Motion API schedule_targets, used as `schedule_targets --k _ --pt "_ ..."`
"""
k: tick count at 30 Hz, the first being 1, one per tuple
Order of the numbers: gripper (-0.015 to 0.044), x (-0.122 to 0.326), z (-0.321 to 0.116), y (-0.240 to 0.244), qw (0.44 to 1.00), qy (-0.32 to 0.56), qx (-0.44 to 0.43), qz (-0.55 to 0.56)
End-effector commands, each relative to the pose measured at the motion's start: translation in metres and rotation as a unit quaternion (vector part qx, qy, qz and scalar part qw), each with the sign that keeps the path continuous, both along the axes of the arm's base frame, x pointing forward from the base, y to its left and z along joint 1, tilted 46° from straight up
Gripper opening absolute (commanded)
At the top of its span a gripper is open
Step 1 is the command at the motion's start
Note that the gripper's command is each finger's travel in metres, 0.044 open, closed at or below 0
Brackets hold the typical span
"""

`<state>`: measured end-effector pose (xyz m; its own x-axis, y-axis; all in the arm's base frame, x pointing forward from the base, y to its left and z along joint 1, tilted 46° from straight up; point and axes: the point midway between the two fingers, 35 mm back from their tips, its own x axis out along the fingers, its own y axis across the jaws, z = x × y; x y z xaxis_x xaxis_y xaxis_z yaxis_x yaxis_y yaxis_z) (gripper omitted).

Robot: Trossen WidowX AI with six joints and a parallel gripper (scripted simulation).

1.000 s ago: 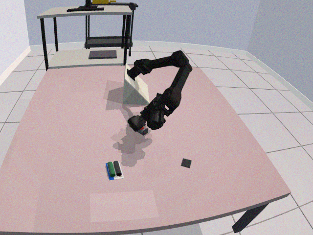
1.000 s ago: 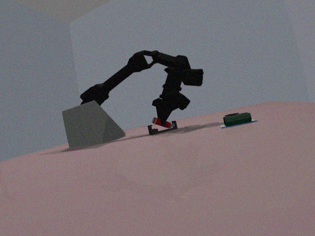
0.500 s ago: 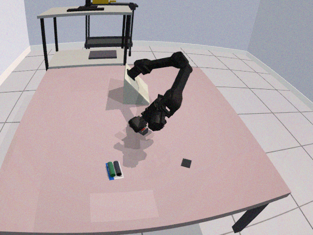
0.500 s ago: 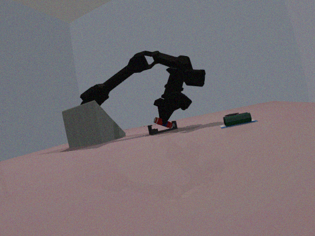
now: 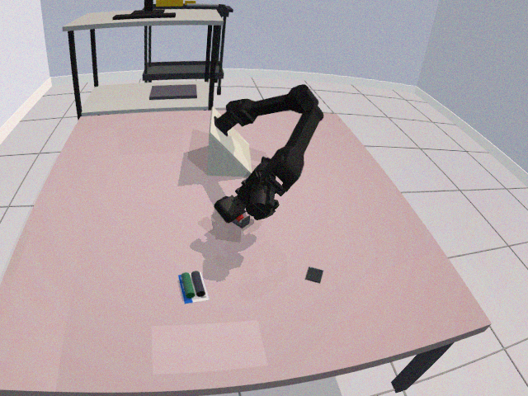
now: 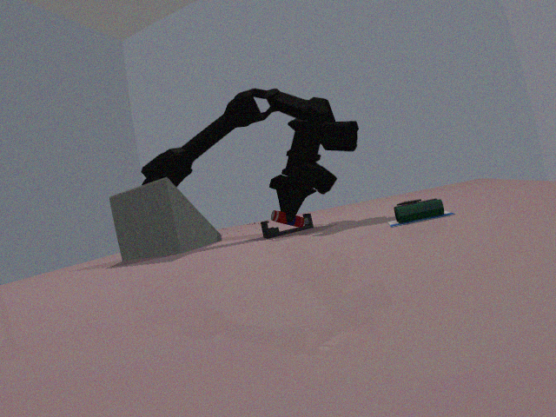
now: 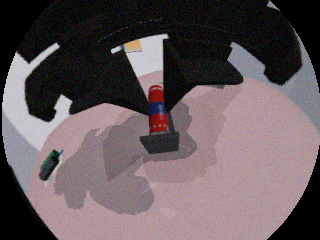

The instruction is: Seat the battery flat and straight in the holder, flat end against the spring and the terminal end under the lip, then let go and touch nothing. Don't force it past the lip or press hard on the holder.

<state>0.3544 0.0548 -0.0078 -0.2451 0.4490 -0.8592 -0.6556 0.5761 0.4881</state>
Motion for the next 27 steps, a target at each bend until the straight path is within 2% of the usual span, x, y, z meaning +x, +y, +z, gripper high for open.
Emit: schedule_targets --k 1,27 --pt "0.0068 0.0050 0.0002 0.0025 1.000 -0.019 0.013 -0.011" --pt "0.0068 0.0018 -0.0075 0.0022 0.995 -0.059 0.064 -0.053"
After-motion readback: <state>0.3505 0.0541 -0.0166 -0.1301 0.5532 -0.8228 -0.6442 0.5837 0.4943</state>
